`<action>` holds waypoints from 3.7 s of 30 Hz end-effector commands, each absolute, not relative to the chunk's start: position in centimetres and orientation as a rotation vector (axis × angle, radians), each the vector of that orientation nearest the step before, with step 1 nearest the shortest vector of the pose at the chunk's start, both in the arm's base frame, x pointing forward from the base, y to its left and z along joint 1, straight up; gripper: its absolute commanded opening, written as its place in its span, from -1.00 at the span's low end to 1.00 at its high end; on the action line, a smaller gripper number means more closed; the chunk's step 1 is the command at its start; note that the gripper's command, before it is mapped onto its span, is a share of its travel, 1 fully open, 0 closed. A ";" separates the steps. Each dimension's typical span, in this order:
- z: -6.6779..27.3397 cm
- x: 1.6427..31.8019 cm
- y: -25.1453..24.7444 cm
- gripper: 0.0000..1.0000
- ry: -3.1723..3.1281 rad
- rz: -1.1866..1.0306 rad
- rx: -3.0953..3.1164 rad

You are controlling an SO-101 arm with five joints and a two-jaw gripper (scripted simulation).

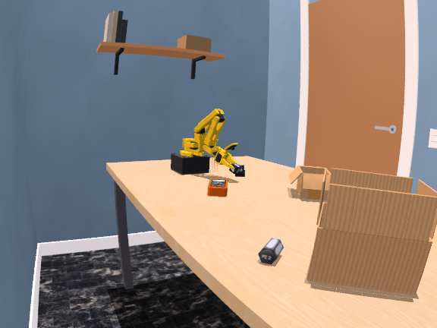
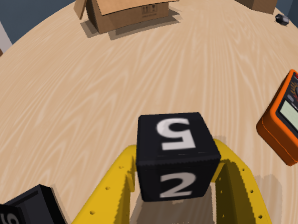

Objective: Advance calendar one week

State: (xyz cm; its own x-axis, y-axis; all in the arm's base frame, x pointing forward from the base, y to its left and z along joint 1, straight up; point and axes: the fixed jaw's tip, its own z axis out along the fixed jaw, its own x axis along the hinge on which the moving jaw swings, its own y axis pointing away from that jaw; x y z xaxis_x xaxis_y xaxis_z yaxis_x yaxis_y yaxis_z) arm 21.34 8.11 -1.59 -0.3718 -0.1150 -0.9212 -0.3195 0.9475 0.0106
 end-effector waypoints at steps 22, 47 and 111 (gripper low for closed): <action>-2.2 21.4 7.9 -1.00 1.955 0.210 -0.312; -3.0 21.4 7.9 -1.00 1.971 0.209 -0.314; -4.5 21.4 7.9 -0.63 1.991 0.207 -0.316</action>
